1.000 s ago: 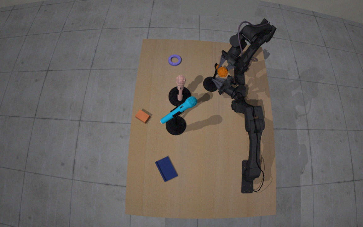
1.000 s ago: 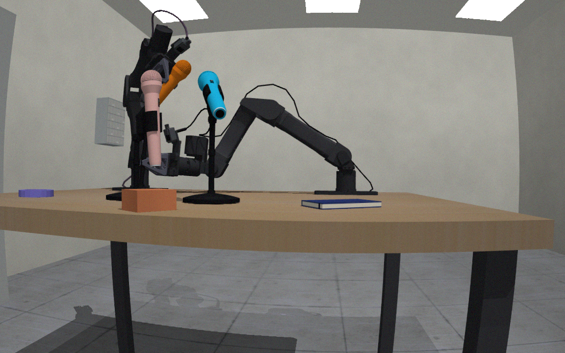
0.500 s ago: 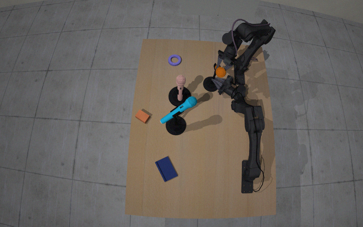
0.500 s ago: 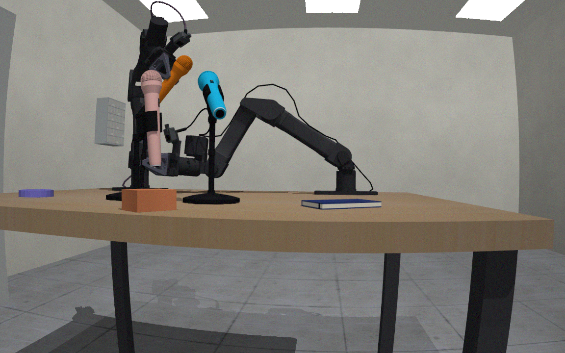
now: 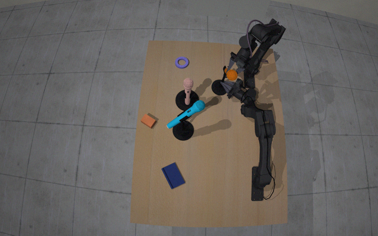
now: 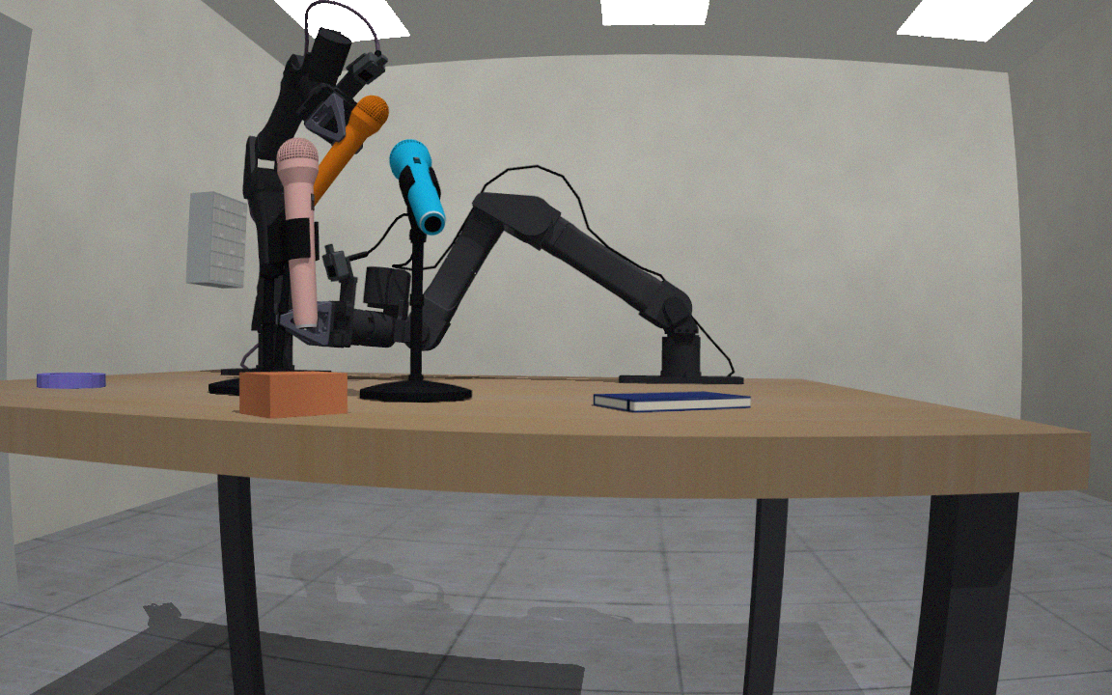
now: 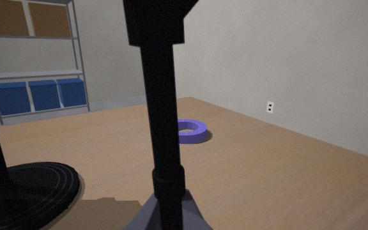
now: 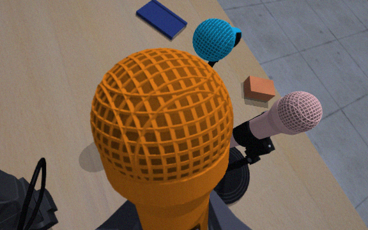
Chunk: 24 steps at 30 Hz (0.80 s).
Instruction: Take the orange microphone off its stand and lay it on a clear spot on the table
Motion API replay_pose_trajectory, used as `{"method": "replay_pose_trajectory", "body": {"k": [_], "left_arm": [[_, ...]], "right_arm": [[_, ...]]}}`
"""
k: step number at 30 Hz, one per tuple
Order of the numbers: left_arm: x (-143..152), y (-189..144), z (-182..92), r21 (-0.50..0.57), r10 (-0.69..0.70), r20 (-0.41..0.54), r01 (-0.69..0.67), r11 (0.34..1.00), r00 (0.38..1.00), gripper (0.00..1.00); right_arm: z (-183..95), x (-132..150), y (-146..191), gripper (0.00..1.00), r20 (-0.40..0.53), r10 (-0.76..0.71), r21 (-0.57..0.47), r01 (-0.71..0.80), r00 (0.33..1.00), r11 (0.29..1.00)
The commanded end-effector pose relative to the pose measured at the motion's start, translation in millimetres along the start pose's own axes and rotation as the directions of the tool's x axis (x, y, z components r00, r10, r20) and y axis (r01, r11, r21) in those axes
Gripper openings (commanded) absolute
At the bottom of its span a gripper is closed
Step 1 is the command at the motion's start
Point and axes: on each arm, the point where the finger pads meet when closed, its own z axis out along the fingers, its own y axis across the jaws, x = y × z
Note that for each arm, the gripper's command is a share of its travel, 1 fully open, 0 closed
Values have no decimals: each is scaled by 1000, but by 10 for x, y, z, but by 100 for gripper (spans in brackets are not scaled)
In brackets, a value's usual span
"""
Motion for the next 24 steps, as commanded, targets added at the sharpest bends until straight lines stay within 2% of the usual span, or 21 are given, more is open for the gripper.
{"method": "replay_pose_trajectory", "body": {"k": [1, 2, 3, 5, 6, 10, 15, 18, 22, 24], "left_arm": [[903, 162, -126, -20, 239, -227, -250, 968, 944, 0], [904, 157, -125, -18, 239, -226, -250, 968, 944, 0], [904, 152, -124, -16, 240, -226, -250, 968, 944, 0], [903, 152, -124, -16, 240, -226, -250, 968, 944, 0], [903, 150, -125, -16, 241, -227, -251, 968, 943, 0], [905, 149, -125, -14, 245, -229, -255, 967, 942, 0], [905, 148, -125, -14, 247, -230, -257, 966, 941, 0], [906, 148, -125, -14, 247, -230, -257, 966, 941, 0], [906, 148, -125, -14, 247, -231, -257, 966, 941, 0], [907, 144, -125, -11, 250, -230, -259, 966, 941, 0]], "right_arm": [[-145, -452, -285, 0, 164, -12, 252, -30, 986, 967], [-134, -461, -246, 0, 162, -22, 244, -19, 986, 970], [-72, -184, -11, 0, 50, -9, 46, 7, 999, 999], [-72, -184, -11, 0, 50, -9, 46, 7, 999, 999], [-70, -94, -13, 0, 17, 6, 47, -7, 1000, 999], [-166, -216, -55, 0, 81, 2, 70, -8, 997, 998], [-179, -284, -54, 0, 108, -23, 64, 16, 994, 998], [-91, -330, -74, 0, 106, -24, 57, 18, 994, 998], [-164, -322, -77, 0, 117, -18, 66, 10, 993, 998], [-111, -424, -115, 0, 141, -29, 67, 20, 990, 998]]}}
